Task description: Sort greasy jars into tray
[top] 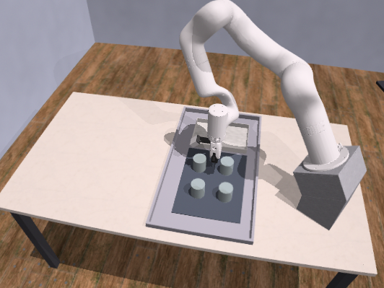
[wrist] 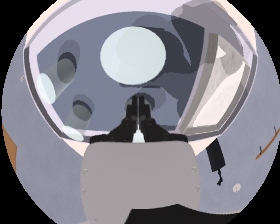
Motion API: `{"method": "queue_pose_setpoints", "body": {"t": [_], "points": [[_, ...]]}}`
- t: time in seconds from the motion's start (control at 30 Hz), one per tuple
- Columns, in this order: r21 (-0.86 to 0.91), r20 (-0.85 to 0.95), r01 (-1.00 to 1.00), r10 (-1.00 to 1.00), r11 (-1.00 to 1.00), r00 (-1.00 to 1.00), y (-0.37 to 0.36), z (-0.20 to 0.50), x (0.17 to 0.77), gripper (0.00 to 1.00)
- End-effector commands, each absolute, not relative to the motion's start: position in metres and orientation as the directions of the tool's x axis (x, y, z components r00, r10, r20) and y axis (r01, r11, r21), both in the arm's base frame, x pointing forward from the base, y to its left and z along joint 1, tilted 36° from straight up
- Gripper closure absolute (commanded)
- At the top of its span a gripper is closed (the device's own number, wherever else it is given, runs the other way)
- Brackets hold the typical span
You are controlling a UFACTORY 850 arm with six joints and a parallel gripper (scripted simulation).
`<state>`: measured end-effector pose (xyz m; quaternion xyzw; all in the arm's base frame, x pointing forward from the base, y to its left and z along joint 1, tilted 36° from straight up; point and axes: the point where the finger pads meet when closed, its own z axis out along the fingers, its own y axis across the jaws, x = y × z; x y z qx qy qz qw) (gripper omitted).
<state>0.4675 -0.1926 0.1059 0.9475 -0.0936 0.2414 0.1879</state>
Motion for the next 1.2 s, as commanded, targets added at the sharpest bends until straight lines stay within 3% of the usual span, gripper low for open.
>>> {"method": "queue_pose_setpoints", "body": {"t": [0.0,0.8,1.17], "points": [[0.311,0.493,-0.268,-0.086,-0.912,0.866,-0.193,0.106,0.468,1.00],[0.311,0.493,-0.268,-0.086,-0.912,0.866,-0.193,0.106,0.468,1.00],[0.311,0.493,-0.268,-0.086,-0.912,0.866,-0.162,0.168,0.435,1.00]]}}
